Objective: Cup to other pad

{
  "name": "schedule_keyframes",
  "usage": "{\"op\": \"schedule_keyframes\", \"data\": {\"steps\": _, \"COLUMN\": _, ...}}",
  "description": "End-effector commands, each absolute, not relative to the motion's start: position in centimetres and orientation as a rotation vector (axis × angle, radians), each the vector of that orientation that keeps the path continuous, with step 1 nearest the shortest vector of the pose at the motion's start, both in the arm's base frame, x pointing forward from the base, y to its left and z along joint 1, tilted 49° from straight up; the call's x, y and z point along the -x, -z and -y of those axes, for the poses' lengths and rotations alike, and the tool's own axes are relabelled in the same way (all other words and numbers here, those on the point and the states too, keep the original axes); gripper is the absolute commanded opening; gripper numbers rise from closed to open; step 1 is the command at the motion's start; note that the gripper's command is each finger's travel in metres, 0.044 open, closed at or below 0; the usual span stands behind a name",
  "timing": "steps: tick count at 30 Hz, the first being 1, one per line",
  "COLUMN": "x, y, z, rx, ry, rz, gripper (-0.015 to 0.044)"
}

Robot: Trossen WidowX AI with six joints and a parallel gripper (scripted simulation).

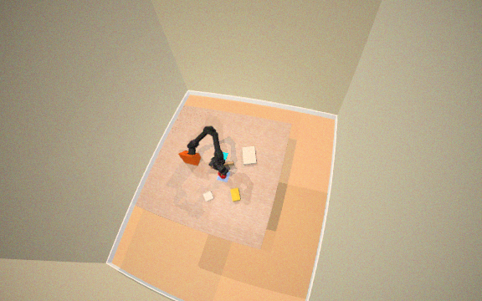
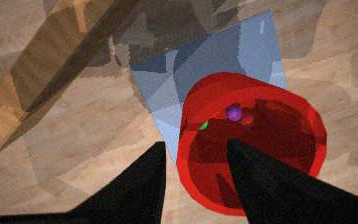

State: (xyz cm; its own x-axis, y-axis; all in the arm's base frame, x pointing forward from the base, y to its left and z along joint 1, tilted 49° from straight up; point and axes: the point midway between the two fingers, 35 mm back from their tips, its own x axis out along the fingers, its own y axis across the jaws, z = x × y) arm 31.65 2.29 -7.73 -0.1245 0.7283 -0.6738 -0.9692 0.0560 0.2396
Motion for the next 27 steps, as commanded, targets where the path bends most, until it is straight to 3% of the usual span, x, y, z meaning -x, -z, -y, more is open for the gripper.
{"op": "schedule_keyframes", "data": {"steps": 1, "x": -31.3, "y": 8.4, "z": -2.9, "rx": 0.380, "ry": -1.520, "rz": -0.799, "gripper": 0.0148}}
{"op": "schedule_keyframes", "data": {"steps": 25, "x": -30.7, "y": 10.1, "z": -5.0, "rx": 0.377, "ry": -1.522, "rz": -0.796, "gripper": 0.0148}}
{"op": "schedule_keyframes", "data": {"steps": 27, "x": -30.9, "y": 10.0, "z": -4.9, "rx": 0.388, "ry": -1.523, "rz": -0.793, "gripper": 0.0095}}
